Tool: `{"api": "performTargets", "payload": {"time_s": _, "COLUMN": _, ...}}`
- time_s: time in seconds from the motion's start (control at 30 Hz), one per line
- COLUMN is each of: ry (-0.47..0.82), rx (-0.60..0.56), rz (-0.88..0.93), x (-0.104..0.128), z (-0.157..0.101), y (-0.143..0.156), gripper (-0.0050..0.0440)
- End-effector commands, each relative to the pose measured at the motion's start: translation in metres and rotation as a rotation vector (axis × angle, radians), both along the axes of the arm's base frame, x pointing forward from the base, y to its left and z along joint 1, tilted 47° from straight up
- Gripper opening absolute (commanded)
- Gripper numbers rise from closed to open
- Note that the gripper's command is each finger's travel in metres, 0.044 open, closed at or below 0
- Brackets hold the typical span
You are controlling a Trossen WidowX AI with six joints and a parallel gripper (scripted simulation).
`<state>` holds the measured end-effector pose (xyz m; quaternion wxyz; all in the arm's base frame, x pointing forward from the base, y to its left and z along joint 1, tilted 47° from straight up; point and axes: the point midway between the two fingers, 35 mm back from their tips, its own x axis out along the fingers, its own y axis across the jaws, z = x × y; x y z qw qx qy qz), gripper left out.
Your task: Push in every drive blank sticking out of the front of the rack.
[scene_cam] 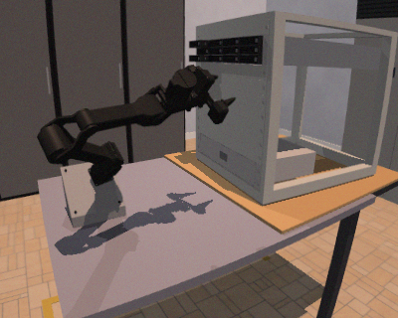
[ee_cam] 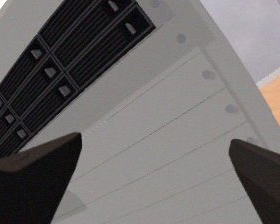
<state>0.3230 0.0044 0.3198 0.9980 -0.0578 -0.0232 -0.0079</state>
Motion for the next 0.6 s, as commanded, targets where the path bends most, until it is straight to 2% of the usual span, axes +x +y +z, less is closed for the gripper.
{"api": "performTargets", "payload": {"time_s": 0.0, "ry": -0.011, "rx": -0.039, "rz": -0.005, "x": 0.003, "z": 0.005, "y": 0.003, "gripper": 0.044}}
{"api": "performTargets", "payload": {"time_s": 0.17, "ry": -0.013, "rx": -0.111, "rz": -0.017, "x": 0.008, "z": 0.005, "y": 0.007, "gripper": 0.044}}
{"api": "performTargets", "payload": {"time_s": 0.57, "ry": -0.016, "rx": -0.384, "rz": -0.063, "x": 0.025, "z": 0.006, "y": 0.024, "gripper": 0.044}}
